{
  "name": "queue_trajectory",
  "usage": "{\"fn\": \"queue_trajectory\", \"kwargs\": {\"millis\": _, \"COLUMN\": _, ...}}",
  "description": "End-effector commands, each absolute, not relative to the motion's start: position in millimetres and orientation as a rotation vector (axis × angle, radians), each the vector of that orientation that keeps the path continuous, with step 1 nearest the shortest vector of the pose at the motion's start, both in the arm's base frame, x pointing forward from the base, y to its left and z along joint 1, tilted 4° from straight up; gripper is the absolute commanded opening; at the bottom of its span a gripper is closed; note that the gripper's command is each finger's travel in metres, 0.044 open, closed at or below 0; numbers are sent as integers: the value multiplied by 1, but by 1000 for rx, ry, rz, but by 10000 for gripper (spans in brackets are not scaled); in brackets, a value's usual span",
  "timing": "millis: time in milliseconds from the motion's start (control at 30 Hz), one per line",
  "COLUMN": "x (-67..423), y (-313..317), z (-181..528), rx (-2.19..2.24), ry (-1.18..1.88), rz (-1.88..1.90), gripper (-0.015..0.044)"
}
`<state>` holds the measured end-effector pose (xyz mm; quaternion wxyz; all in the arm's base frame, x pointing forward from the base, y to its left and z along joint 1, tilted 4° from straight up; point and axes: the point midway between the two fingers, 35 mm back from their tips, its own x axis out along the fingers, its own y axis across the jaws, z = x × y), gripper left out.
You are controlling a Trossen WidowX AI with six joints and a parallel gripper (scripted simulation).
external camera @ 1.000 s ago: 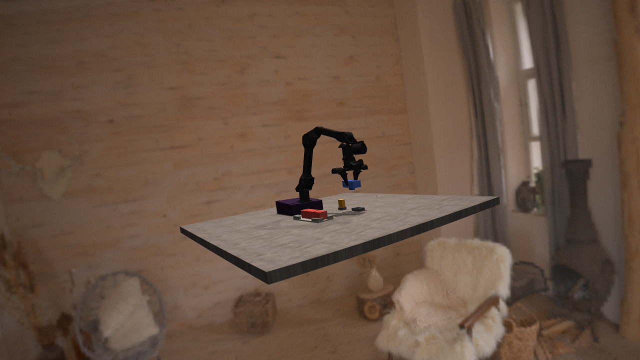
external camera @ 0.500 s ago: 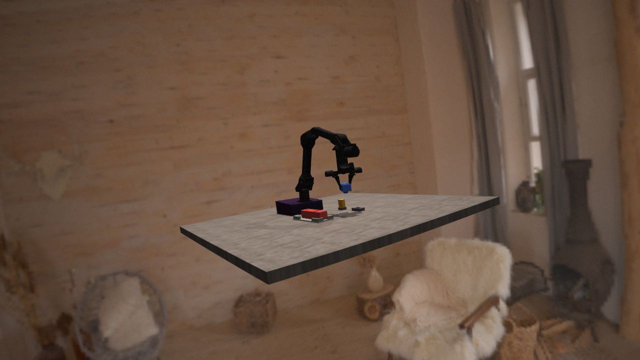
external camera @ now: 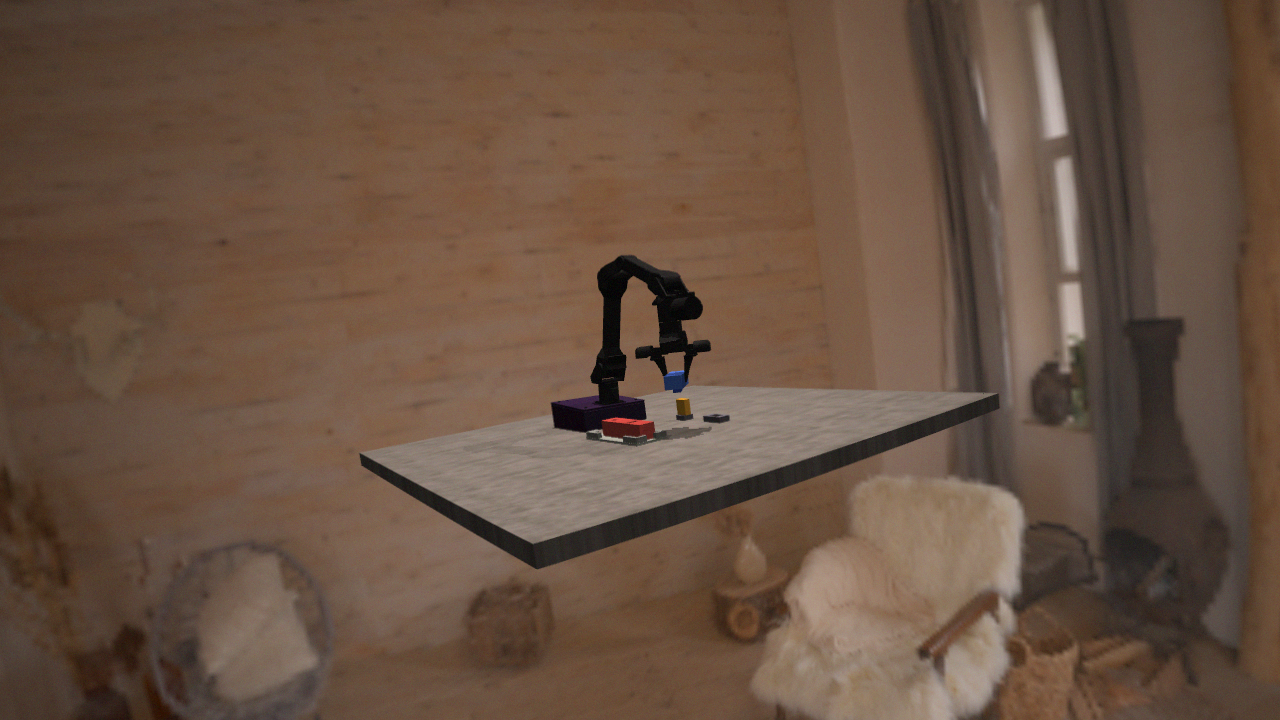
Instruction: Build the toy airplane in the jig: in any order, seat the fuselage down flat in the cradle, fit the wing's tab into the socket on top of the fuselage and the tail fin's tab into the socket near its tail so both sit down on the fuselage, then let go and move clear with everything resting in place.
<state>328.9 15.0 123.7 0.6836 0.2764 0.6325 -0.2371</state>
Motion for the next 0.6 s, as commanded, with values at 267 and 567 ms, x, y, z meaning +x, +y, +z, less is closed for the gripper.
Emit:
{"fn": "queue_trajectory", "kwargs": {"millis": 267, "x": 323, "y": -24, "z": 116, "rx": 811, "ry": 1364, "rz": -707, "gripper": 0}}
{"fn": "queue_trajectory", "kwargs": {"millis": 567, "x": 316, "y": -52, "z": 109, "rx": 950, "ry": 1317, "rz": -837, "gripper": 0}}
